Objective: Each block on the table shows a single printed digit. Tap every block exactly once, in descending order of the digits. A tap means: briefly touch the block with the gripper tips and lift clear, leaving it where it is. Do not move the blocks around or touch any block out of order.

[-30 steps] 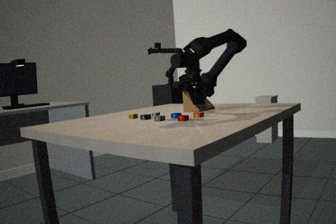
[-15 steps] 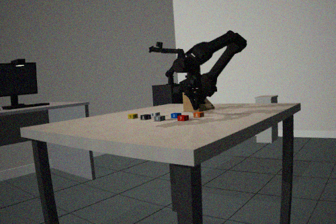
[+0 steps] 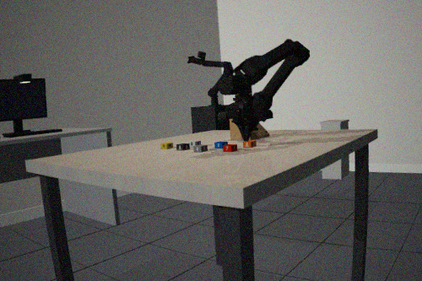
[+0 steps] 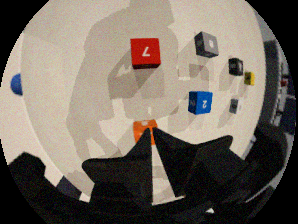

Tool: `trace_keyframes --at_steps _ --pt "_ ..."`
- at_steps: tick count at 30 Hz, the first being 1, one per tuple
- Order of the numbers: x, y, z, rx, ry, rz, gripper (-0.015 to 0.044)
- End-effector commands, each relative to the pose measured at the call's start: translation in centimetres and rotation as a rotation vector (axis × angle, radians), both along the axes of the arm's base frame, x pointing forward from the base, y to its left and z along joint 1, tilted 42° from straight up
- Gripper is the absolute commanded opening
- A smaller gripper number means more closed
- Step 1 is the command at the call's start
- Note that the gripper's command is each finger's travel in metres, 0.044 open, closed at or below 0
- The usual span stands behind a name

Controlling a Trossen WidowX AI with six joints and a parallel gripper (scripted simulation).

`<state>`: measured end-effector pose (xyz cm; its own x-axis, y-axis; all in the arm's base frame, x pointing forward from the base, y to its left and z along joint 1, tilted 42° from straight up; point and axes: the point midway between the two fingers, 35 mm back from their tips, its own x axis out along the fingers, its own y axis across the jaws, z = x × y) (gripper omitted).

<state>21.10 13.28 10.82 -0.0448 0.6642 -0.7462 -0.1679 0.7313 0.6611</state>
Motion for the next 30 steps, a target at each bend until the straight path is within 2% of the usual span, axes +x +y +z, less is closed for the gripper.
trace_keyframes --at_steps 1,7,14,21,30 --pt "0.1 -1.4 1.7 0.003 -0.002 -0.002 0.002" --pt "0.3 -2.2 2.4 0.001 -0.002 -0.004 0.002" --pt "0.5 -7.0 7.8 0.0 0.0 -0.001 0.002" --pt "1.3 -7.5 7.3 -0.005 0.005 -0.009 0.002" --pt "8.1 -14.0 2.2 -0.032 0.024 -0.044 0.002"
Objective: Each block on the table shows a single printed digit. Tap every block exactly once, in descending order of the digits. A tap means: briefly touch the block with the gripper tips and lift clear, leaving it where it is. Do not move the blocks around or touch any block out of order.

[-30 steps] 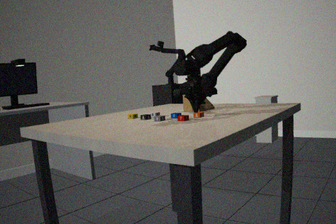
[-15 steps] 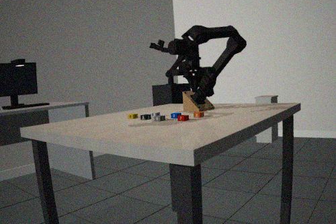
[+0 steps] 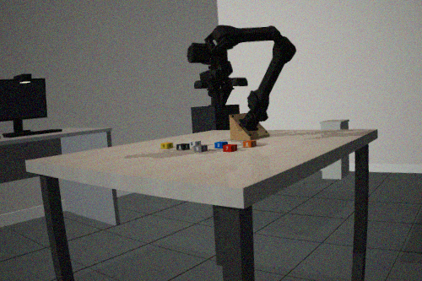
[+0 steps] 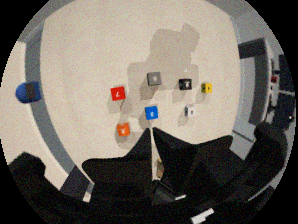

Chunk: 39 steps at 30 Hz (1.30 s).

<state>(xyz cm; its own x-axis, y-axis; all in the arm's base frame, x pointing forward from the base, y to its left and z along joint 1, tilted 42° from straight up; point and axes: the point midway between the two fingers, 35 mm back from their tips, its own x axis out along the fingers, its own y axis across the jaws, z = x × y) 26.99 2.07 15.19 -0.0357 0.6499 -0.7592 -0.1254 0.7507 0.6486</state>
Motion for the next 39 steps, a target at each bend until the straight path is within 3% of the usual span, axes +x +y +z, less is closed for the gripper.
trace_keyframes --at_steps 1,8,16,22,29,39 --pt "2.9 -3.7 -2.8 -0.012 0.0 -0.002 0.002" --pt "6.3 -10.4 -8.7 -0.008 -0.015 0.018 0.002" --pt "7.1 -16.0 -14.9 0.007 -0.03 0.037 0.002" --pt "7.1 -15.9 -15.1 0.007 -0.03 0.037 0.002" --pt "6.8 -10.9 -20.9 0.01 -0.032 0.037 0.002" --pt "6.8 -10.3 -21.6 0.01 -0.032 0.037 0.002"
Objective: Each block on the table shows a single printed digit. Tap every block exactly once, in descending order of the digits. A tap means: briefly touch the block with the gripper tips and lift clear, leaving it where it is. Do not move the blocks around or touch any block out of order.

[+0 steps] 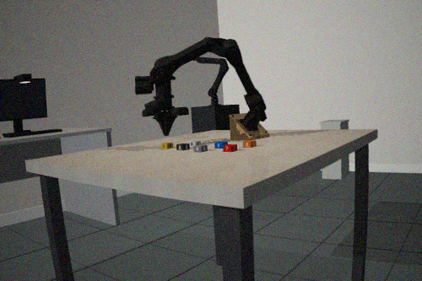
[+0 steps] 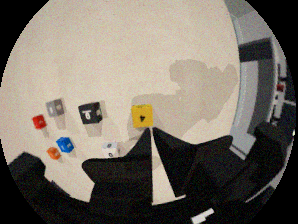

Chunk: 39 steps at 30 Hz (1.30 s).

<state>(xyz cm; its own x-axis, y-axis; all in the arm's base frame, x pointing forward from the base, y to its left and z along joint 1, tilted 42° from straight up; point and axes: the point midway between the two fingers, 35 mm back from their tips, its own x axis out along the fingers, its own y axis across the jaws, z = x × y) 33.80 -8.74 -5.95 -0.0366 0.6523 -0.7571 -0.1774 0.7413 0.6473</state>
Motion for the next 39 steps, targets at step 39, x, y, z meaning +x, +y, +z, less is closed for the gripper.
trace_keyframes --at_steps 39 --pt "0.2 -5.3 6.2 0.002 0.003 -0.003 0.002"
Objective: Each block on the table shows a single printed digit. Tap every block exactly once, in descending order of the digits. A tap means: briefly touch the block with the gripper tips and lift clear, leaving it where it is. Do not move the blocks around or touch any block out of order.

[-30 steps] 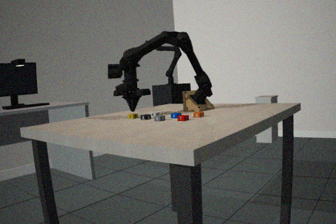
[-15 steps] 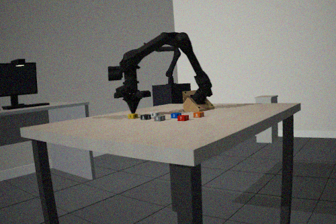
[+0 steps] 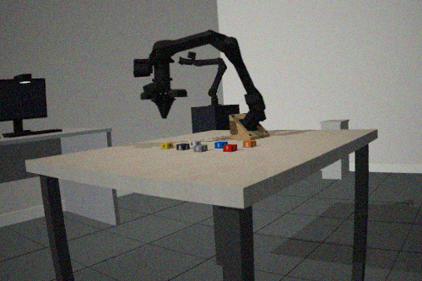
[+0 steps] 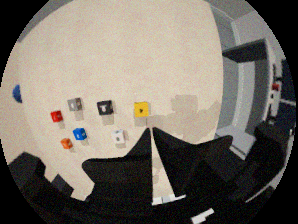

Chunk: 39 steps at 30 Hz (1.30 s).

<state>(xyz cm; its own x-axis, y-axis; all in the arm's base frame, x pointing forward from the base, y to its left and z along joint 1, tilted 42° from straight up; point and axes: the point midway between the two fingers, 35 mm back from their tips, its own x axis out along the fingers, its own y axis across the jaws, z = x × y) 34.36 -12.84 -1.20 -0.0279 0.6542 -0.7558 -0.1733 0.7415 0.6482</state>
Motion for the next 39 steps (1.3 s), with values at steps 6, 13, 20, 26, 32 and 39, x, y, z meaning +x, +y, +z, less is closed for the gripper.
trace_keyframes --at_steps 6,13,20,26,32,39 --pt "-0.9 1.2 4.3 -0.001 0.008 0.005 0.002" --pt "-4.6 8.1 10.9 0.002 0.012 0.004 0.002" --pt "-9.2 13.1 14.2 0.01 0.015 0.006 0.002" --pt "-9.1 13.2 14.0 0.01 0.015 0.006 0.002" --pt "-9.3 17.9 8.8 0.011 0.013 0.005 0.002" --pt "-9.5 18.6 8.1 0.013 0.013 0.006 0.002"
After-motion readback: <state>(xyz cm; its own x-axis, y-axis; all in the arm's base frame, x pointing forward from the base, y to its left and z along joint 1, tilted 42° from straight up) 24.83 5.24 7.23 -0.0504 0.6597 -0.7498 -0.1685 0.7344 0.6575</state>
